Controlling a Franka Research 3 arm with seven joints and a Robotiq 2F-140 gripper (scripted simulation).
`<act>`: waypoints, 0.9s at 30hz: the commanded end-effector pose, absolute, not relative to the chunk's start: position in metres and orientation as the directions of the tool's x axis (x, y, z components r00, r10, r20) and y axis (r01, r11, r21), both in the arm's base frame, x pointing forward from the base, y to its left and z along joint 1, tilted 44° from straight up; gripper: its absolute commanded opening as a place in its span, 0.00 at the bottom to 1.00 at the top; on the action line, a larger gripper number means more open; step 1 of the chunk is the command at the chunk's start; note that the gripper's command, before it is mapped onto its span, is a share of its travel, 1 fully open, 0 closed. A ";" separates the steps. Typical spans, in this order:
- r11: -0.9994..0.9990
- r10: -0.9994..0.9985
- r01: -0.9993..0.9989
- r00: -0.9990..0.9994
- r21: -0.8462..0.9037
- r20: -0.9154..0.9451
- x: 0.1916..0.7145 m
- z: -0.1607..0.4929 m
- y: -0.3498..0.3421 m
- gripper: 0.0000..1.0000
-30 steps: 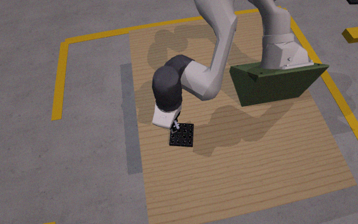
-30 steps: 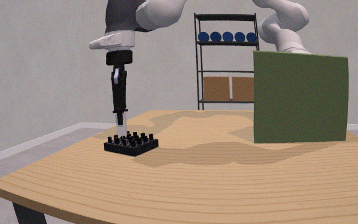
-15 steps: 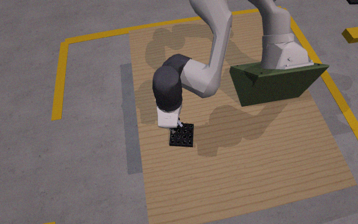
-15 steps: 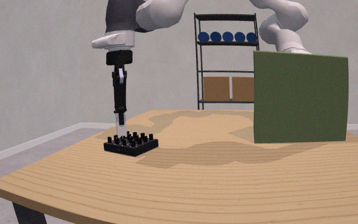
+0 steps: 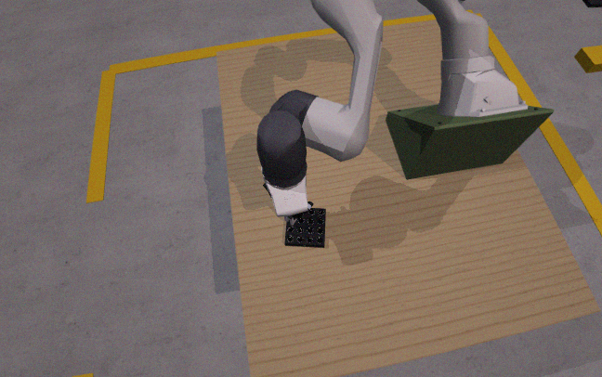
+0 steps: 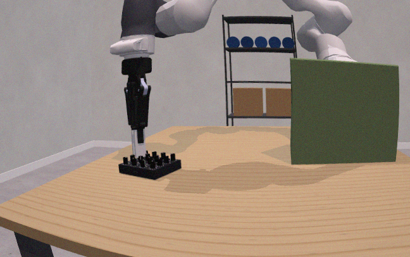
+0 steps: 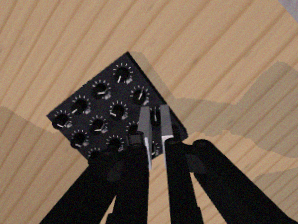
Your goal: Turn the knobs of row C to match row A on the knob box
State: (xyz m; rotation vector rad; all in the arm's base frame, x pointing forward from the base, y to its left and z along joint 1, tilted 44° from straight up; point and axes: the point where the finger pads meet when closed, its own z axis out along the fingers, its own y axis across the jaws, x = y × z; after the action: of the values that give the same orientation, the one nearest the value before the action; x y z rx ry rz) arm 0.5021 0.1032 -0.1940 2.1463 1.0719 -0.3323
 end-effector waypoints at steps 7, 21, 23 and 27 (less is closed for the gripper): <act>-0.243 0.678 0.911 0.405 0.332 -0.614 0.502 -0.194 0.103 0.05; -0.112 0.712 0.971 0.227 0.211 -0.665 0.502 -0.194 0.103 0.05; -0.096 0.714 0.976 0.205 0.197 -0.670 0.502 -0.194 0.103 0.05; -0.083 0.716 0.979 0.187 0.184 -0.673 0.502 -0.194 0.103 0.05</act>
State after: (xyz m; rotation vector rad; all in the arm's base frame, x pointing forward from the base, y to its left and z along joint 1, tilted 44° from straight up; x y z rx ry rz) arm 0.5022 0.1037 -0.1944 1.9218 1.5004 -0.5136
